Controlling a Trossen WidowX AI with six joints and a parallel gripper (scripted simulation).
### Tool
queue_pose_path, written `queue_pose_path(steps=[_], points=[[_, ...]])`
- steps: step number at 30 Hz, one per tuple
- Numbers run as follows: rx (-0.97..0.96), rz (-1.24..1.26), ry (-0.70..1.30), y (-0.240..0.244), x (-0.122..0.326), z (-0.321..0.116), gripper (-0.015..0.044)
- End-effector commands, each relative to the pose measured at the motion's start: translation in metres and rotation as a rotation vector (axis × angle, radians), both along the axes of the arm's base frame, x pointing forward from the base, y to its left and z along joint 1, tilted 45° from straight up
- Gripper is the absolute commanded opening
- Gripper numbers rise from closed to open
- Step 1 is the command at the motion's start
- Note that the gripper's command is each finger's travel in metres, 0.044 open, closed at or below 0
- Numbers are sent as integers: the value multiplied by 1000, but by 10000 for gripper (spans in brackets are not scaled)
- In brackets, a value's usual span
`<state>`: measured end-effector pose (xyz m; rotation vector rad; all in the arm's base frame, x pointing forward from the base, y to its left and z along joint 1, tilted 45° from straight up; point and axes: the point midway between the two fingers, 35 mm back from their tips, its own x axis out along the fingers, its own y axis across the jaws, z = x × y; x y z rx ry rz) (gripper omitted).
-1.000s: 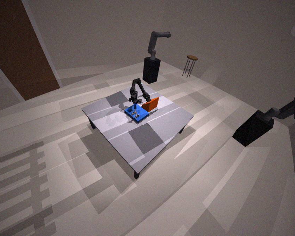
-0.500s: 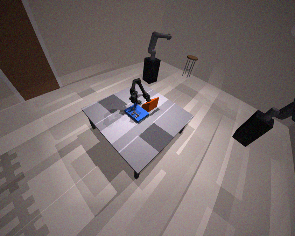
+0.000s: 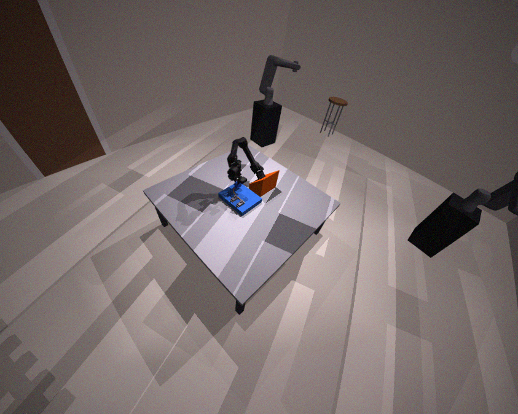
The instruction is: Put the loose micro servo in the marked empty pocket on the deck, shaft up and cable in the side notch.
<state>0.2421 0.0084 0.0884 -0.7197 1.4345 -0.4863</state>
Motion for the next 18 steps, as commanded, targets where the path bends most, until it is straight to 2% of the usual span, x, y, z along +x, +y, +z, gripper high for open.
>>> queue_pose_path(steps=[1,18], points=[[-3,1,-10,3,14,1,0],[-3,1,-14,13,81,2,0]])
